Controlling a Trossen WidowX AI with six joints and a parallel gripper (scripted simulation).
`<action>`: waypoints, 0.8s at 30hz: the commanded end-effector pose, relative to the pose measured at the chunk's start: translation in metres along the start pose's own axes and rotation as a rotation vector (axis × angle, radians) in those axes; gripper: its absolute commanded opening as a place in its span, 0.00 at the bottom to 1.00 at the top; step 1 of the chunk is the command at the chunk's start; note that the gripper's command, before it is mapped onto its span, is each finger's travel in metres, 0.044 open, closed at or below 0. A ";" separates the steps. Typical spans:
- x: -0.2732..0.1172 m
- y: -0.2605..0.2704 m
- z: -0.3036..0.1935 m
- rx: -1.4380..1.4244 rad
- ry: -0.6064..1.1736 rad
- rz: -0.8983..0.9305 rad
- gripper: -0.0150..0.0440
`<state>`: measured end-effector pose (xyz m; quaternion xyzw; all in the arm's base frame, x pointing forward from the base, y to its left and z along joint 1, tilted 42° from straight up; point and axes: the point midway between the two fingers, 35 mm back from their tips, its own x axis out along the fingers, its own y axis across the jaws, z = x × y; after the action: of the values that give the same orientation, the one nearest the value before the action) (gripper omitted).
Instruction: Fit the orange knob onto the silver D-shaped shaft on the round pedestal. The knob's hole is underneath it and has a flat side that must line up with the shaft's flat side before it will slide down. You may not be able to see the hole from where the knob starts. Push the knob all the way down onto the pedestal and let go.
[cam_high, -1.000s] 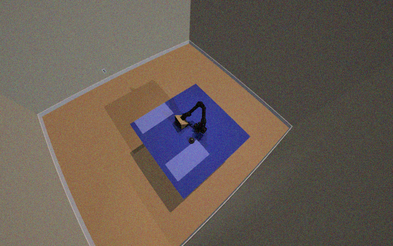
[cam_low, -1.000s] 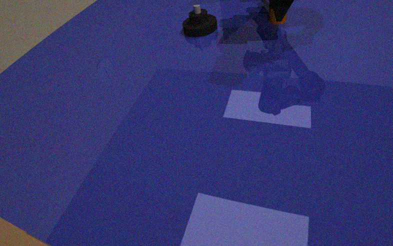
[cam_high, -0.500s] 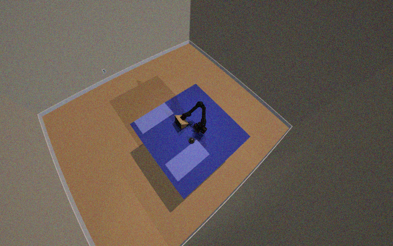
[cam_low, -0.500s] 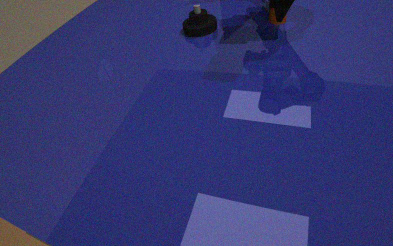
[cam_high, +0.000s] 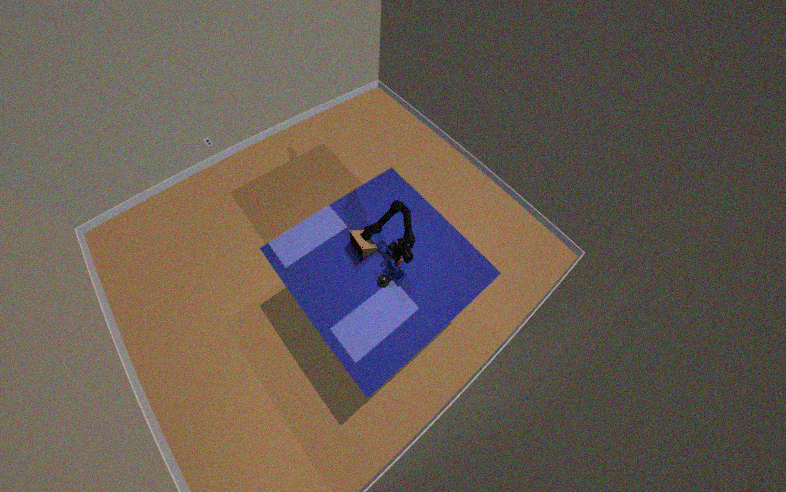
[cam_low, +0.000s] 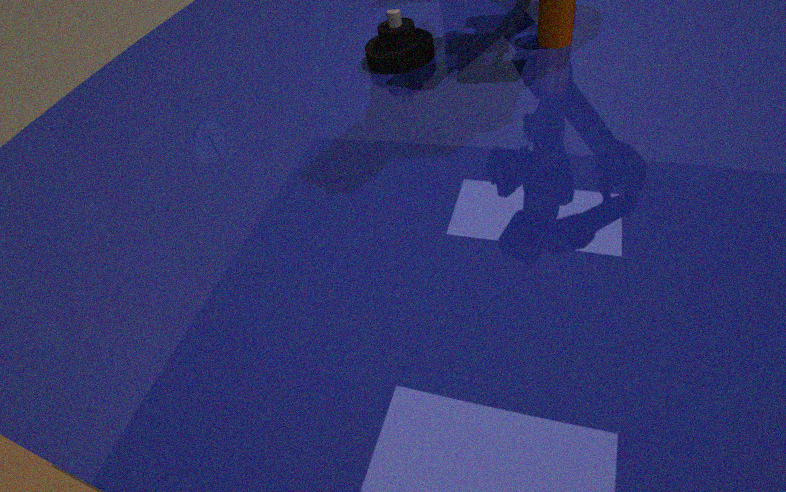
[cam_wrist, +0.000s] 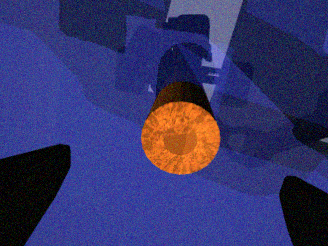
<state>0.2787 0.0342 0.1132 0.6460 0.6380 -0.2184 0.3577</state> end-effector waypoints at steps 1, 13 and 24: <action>0.000 0.000 0.001 -0.001 -0.002 -0.004 1.00; 0.024 0.000 0.002 -0.001 -0.003 -0.003 1.00; 0.042 0.001 0.002 -0.001 -0.003 -0.003 1.00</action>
<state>0.2840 0.0579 0.0844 0.6434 0.6387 -0.2187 0.3608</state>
